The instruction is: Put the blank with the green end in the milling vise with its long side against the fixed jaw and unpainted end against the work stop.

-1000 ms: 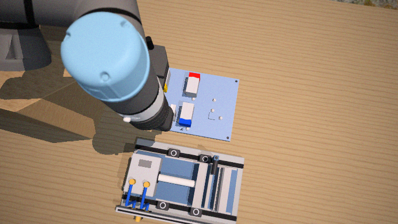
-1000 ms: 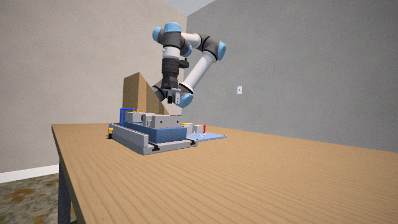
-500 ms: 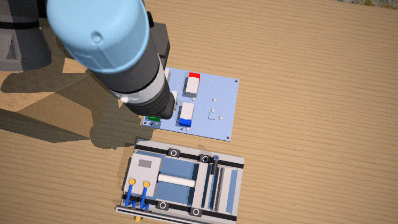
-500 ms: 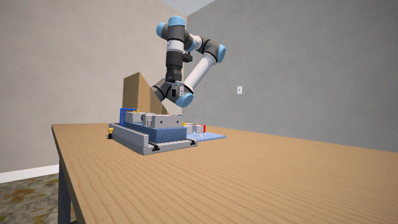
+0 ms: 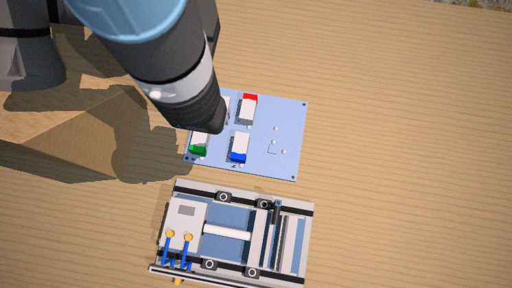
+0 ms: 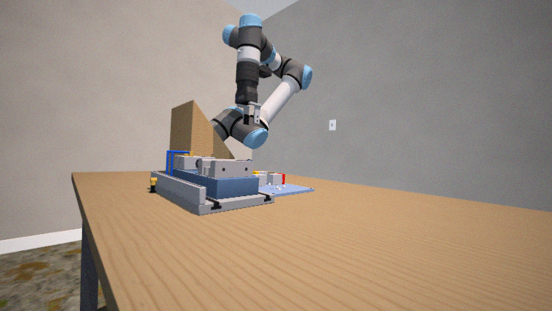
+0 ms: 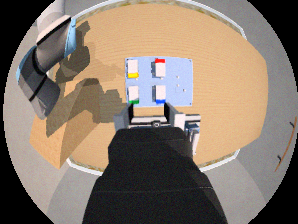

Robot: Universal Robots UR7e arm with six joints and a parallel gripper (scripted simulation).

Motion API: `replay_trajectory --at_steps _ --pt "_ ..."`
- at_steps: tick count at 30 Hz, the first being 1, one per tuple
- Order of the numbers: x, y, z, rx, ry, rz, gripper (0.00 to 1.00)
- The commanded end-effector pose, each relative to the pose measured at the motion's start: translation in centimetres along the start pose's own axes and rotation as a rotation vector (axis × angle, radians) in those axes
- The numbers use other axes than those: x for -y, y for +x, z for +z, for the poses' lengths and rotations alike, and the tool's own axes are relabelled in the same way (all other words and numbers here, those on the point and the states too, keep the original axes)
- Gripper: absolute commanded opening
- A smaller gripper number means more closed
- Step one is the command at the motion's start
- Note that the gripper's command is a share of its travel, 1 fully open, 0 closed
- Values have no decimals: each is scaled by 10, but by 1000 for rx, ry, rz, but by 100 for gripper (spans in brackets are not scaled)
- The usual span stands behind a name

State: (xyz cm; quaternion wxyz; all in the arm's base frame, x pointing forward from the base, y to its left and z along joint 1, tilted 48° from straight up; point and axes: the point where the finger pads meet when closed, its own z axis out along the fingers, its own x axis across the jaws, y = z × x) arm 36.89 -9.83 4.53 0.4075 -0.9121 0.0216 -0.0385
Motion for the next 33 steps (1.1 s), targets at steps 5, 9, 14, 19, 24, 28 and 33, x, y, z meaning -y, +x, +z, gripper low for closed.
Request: replay_trajectory --at_steps 5,9,14,19,24,28,33 --pt "9 0 -18 0 1 0 100" --pt "9 0 -18 0 1 0 100" --pt "31 2 -60 0 1 0 100" --pt "37 3 -71 0 1 0 100" --pt "37 3 -71 0 1 0 100" --pt "40 3 -77 0 0 0 100" --pt "57 5 -109 1 1 0 100"
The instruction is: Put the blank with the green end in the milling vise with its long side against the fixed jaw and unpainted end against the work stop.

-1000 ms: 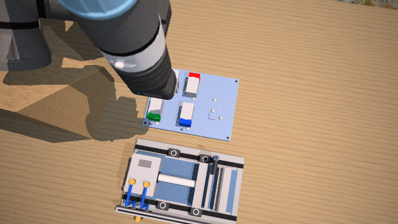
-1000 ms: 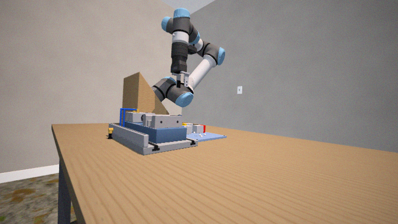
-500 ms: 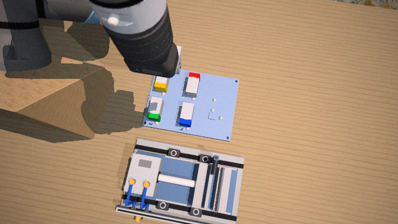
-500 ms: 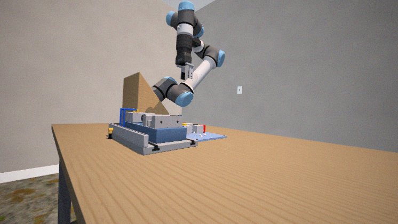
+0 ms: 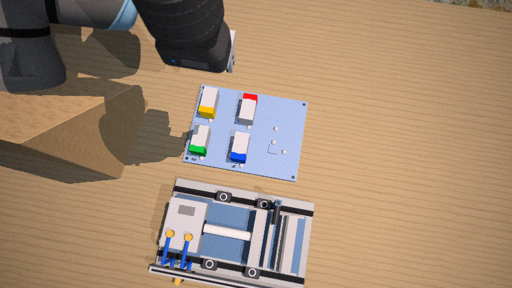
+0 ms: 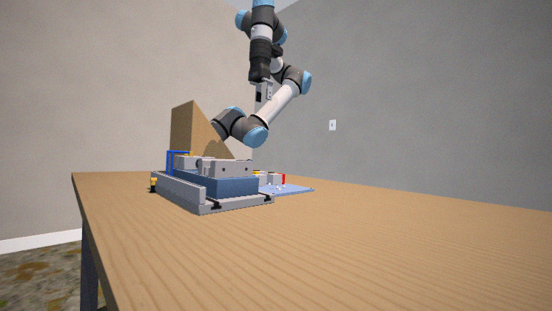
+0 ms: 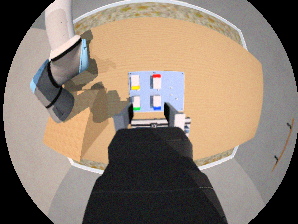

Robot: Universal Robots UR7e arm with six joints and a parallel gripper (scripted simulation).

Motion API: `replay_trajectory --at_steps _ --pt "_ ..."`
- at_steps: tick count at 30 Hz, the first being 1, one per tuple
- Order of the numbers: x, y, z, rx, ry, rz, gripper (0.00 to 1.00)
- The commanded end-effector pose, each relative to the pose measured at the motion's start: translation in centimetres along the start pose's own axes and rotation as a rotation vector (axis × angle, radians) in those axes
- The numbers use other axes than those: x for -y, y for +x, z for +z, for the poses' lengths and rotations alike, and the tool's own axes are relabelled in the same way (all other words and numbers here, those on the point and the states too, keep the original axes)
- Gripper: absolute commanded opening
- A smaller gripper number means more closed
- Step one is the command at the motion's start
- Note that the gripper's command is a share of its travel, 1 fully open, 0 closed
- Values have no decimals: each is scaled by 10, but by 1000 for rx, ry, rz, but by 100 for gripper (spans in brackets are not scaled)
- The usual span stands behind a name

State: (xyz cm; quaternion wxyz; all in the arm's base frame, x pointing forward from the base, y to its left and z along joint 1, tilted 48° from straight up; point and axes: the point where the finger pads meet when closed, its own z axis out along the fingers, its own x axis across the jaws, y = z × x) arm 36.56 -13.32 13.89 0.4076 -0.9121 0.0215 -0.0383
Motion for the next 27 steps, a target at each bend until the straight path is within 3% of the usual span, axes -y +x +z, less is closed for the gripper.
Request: replay_trajectory --at_steps 1,27 --pt "10 1 -21 0 1 0 100" --pt "6 0 -12 0 1 0 100"
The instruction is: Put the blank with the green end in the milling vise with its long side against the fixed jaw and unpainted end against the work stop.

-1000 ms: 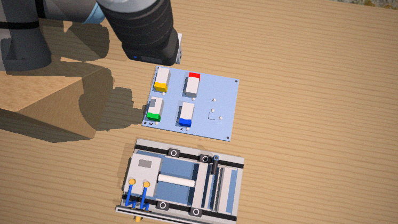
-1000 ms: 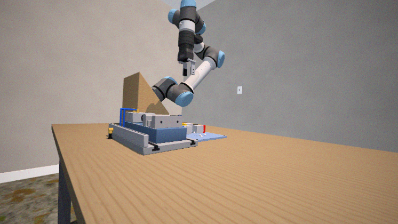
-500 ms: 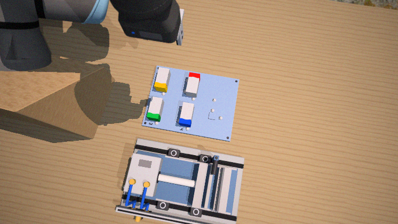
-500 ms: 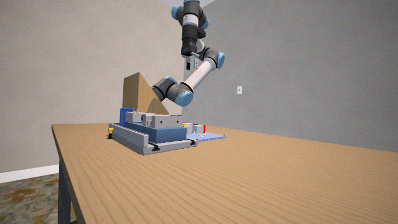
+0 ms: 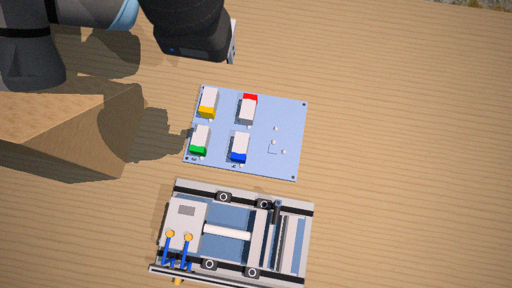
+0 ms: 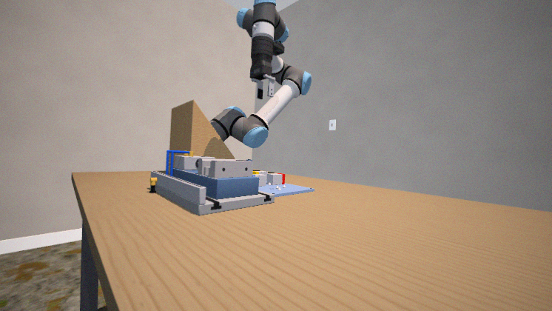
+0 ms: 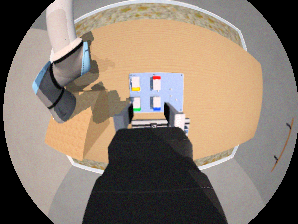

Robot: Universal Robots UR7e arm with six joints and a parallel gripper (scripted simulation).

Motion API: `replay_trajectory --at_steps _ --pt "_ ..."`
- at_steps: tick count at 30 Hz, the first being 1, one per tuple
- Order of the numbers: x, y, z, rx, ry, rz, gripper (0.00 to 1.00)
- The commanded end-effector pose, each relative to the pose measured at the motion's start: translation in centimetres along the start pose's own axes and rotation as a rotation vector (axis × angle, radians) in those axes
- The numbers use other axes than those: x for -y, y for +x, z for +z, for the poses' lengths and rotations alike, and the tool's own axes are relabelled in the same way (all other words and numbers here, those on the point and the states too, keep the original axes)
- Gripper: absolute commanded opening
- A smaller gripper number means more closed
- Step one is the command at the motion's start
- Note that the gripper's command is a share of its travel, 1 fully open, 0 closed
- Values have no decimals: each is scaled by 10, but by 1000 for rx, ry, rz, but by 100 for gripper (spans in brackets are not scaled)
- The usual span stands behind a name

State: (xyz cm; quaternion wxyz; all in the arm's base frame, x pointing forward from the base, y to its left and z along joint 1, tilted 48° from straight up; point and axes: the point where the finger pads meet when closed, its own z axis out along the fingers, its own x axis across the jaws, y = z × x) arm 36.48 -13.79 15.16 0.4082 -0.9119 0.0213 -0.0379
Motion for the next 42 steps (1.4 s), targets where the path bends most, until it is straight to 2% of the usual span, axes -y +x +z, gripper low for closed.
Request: replay_trajectory --at_steps 1,35,40,42 --pt "0 0 0 -1 -1 0 100" --pt "-4 0 7 -1 -1 0 100" --pt "-6 0 10 -1 -1 -230 100" --pt "-6 0 10 -1 -1 -230 100"
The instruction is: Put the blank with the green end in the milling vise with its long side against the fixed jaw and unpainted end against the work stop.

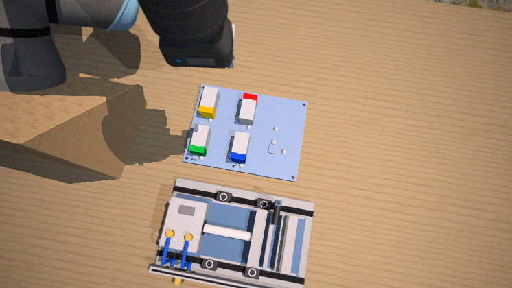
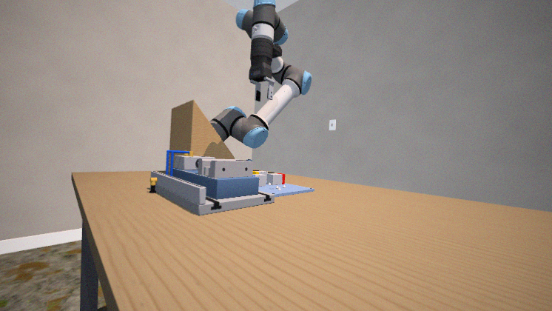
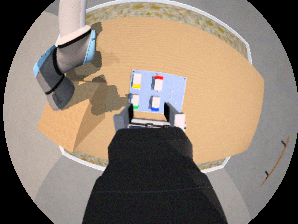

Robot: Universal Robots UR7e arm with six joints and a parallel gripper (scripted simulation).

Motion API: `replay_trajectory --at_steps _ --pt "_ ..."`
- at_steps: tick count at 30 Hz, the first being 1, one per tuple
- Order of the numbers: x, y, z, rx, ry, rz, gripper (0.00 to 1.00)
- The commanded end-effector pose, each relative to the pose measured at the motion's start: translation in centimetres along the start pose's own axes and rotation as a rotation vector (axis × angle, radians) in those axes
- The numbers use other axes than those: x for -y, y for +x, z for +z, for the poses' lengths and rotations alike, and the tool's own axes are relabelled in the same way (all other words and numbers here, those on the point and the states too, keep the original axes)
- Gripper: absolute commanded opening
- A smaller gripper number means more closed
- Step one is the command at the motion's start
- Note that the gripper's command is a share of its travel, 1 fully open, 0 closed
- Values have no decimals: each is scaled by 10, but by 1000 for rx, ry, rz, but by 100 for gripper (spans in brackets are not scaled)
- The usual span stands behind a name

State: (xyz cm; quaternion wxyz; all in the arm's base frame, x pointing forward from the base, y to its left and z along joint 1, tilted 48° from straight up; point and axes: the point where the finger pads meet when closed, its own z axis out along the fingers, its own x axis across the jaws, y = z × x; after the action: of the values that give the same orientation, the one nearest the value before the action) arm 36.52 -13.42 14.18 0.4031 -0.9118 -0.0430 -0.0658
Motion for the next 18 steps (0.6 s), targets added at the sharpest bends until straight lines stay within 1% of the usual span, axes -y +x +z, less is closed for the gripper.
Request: replay_trajectory --at_steps 1,10,15,18 --pt "-1 0 1 -2 2 -90 100" --pt "-1 0 1 -2 2 -90 100" --pt "0 0 -1 -2 2 145 100" --pt "0 0 -1 -2 2 145 100"
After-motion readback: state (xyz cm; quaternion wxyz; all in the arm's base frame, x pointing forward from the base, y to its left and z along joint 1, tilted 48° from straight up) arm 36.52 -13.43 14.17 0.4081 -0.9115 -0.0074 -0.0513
